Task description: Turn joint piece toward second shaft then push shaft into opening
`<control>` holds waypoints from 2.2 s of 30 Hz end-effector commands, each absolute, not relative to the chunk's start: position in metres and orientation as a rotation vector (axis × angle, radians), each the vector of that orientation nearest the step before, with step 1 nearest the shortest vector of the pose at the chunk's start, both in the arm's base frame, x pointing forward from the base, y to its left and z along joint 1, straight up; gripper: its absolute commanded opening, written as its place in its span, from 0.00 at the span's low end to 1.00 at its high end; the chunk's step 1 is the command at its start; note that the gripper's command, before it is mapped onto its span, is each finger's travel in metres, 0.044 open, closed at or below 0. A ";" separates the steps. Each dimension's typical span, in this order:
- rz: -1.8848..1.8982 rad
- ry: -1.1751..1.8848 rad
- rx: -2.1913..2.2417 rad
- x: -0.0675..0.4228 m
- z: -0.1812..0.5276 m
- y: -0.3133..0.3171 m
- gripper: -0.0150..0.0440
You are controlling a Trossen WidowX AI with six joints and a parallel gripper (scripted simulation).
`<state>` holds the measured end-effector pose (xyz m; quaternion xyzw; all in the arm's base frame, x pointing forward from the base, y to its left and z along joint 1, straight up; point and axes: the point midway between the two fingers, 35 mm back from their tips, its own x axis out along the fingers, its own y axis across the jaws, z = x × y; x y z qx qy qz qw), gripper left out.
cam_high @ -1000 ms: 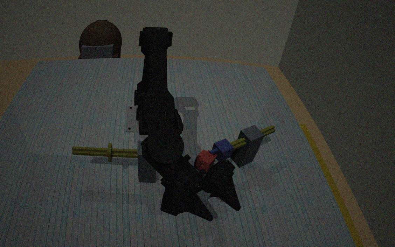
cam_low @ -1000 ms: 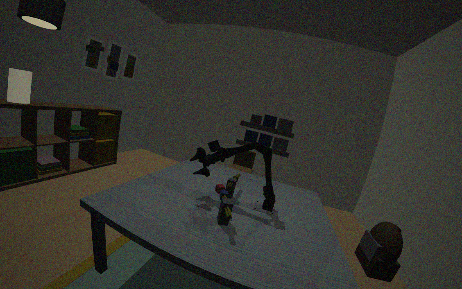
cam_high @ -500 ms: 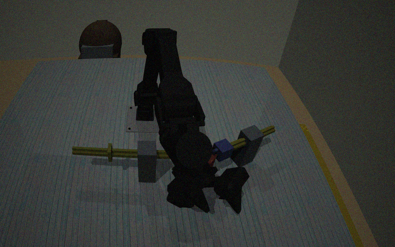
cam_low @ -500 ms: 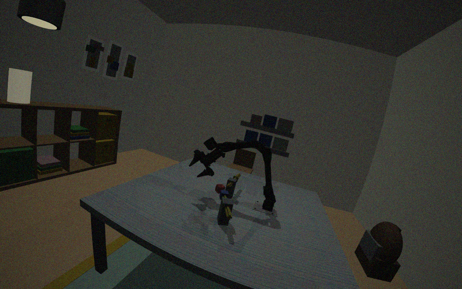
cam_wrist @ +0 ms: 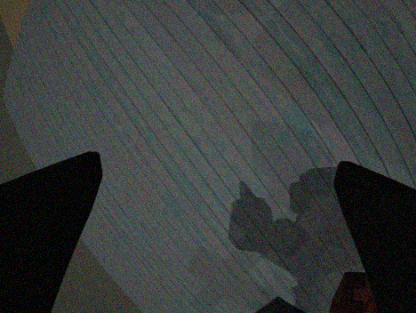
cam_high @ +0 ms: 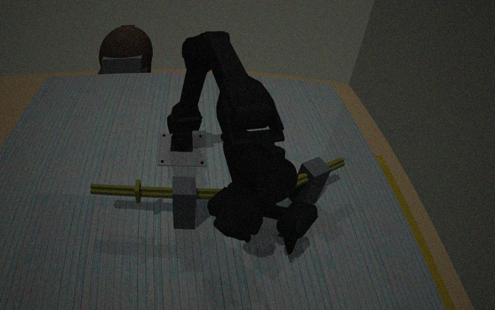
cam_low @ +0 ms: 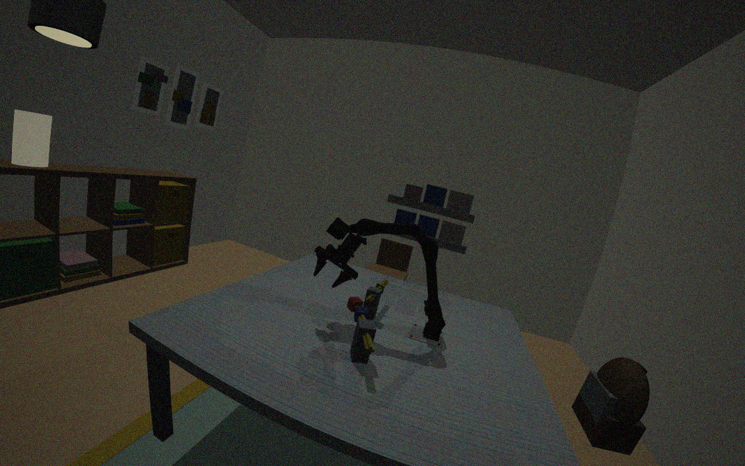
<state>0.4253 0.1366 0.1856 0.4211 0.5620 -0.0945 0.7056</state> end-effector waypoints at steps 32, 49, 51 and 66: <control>-0.538 1.399 0.528 0.352 0.190 0.113 1.00; -0.538 1.399 0.528 0.351 0.136 0.113 1.00; -0.538 1.399 0.528 0.351 0.134 0.113 1.00; -0.537 1.404 0.530 0.298 0.132 0.157 1.00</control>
